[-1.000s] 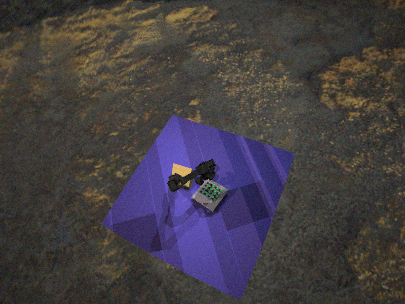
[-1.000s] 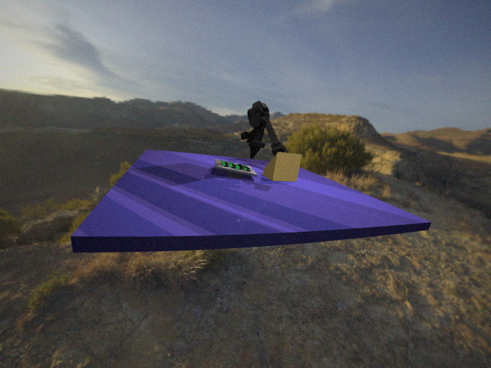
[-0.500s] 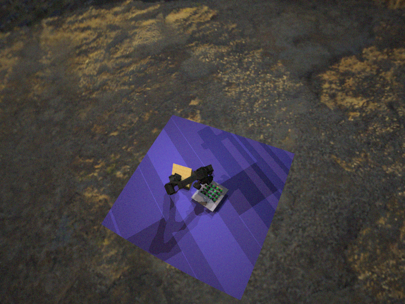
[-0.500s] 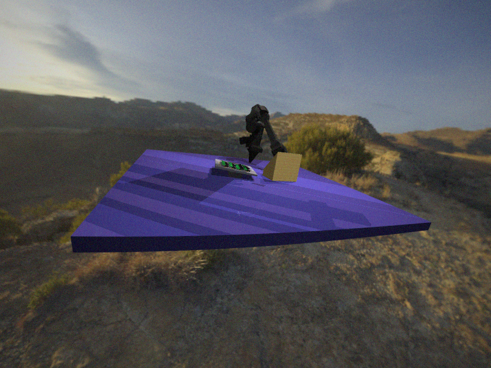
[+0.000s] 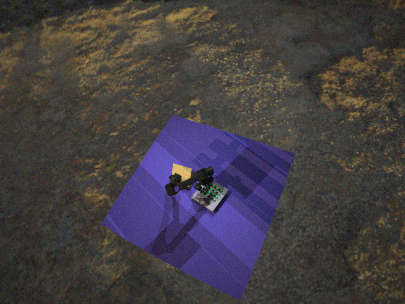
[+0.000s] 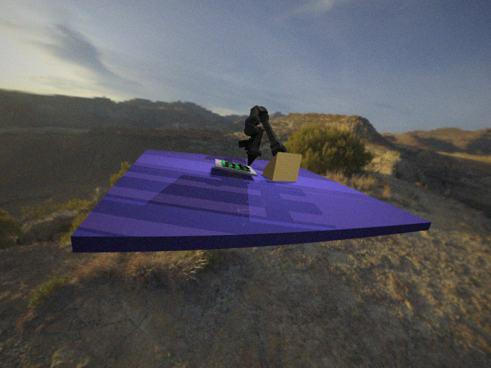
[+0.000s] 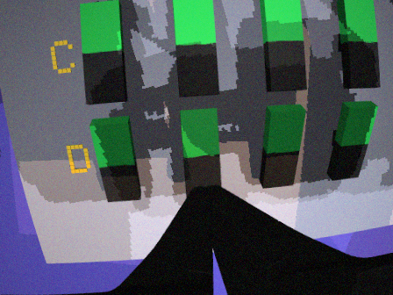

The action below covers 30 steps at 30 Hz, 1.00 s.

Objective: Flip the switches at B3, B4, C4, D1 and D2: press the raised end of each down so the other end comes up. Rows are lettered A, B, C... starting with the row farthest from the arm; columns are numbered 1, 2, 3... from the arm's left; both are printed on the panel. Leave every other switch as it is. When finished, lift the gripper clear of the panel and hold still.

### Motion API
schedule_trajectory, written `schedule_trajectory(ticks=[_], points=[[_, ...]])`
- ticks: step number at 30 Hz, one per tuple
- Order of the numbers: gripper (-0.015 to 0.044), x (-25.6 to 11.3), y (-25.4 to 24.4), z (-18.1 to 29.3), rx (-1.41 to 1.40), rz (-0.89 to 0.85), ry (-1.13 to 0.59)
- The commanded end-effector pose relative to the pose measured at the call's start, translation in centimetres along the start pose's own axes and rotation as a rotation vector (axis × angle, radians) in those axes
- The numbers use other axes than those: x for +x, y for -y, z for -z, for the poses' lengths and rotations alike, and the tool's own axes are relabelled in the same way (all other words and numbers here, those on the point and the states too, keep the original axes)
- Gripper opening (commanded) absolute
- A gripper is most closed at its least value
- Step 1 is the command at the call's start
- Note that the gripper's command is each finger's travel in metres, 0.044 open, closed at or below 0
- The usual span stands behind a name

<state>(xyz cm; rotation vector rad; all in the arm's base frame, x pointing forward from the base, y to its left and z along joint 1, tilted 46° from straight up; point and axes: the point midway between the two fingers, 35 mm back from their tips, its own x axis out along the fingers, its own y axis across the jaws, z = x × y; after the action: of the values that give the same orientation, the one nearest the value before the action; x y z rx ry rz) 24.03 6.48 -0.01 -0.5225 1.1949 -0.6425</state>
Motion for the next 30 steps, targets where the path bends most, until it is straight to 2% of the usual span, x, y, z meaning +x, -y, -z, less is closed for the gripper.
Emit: schedule_trajectory(ticks=[1,30], points=[[0.0000,0.68,0.07,0.07,-0.005,0.004,0.001],[0.0000,1.17,0.08,0.09,-0.005,0.004,0.001]])
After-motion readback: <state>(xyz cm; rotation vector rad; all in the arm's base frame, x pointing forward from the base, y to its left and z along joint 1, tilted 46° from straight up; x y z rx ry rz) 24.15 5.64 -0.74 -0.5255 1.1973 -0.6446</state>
